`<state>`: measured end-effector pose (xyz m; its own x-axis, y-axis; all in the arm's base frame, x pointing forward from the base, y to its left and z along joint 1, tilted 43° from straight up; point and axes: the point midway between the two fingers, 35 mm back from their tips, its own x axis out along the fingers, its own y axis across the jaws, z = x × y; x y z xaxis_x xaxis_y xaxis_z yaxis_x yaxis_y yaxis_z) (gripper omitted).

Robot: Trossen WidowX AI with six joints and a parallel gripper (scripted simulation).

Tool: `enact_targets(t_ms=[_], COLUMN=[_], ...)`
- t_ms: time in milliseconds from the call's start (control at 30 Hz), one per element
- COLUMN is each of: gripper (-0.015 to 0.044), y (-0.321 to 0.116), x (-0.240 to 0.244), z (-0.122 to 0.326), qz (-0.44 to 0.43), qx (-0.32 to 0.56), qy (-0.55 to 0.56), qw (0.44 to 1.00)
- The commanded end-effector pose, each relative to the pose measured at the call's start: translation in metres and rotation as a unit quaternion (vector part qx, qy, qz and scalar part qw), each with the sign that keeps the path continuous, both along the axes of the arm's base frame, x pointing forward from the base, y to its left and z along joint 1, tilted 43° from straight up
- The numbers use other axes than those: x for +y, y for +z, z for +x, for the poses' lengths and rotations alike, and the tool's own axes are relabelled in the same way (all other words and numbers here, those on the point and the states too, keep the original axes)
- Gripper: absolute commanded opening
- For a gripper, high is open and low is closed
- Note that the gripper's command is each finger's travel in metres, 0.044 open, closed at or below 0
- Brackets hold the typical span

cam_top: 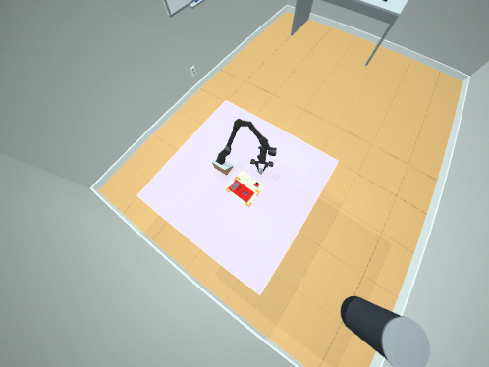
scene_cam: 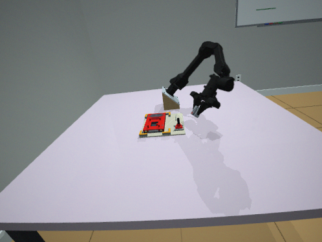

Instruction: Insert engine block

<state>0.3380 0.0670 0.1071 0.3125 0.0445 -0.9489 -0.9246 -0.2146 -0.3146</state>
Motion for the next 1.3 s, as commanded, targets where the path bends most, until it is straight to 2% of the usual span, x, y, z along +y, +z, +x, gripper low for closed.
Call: enact_targets(t_ms=[0,1233,1267], gripper=[0.0,0.0,0.0026], y=[-0.007,-0.037,-0.036], x=[0.004,0.033,0.031], z=[0.0,0.004,0.004], qz=[-0.002,-0.001,-0.004], qx=[0.003,0.003,-0.001], qy=[-0.002,-0.002,-0.004], qw=[1.0,1.0,1.0])
